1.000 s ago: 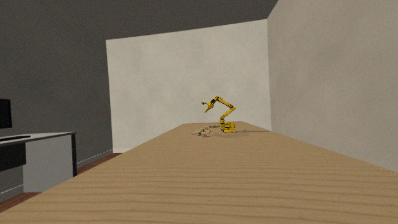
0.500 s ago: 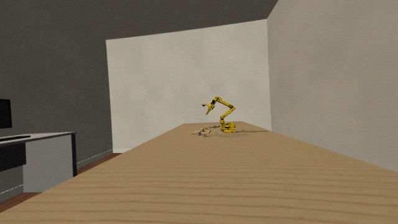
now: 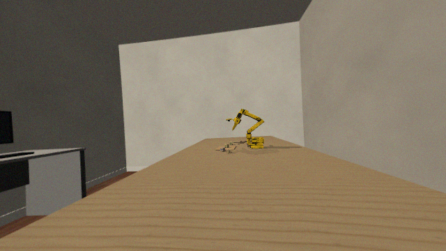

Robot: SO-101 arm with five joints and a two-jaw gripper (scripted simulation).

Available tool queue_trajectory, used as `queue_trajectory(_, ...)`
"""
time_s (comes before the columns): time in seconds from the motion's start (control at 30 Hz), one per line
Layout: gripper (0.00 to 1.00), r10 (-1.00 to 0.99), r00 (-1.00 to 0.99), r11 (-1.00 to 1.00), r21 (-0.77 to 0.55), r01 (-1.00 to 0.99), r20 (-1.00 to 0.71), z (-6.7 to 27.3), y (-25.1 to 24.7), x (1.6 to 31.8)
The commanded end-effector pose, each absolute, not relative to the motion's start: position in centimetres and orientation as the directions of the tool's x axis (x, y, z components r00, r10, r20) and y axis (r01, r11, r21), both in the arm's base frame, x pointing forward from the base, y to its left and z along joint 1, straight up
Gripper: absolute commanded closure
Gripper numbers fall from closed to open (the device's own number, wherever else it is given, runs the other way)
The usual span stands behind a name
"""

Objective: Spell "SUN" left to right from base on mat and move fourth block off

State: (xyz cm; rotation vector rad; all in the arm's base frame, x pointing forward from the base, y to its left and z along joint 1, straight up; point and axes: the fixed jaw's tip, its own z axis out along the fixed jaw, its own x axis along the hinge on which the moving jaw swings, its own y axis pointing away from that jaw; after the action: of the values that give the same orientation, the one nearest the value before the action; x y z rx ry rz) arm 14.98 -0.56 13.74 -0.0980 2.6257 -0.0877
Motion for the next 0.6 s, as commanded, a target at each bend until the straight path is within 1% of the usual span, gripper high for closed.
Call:
queue_trajectory(0.0, 0.00, -0.068, -0.861, 0.997, -0.068, -0.039, -0.503, 14.2, -0.4, 14.9)
queue_trajectory(0.2, 0.00, -0.065, -0.864, 0.997, -0.065, -0.037, -0.499, 14.1, -0.3, 14.8)
queue_trajectory(0.57, 0.00, -0.010, -0.906, 1.000, -0.026, 0.001, -0.423, 13.1, 0.0, 13.8)
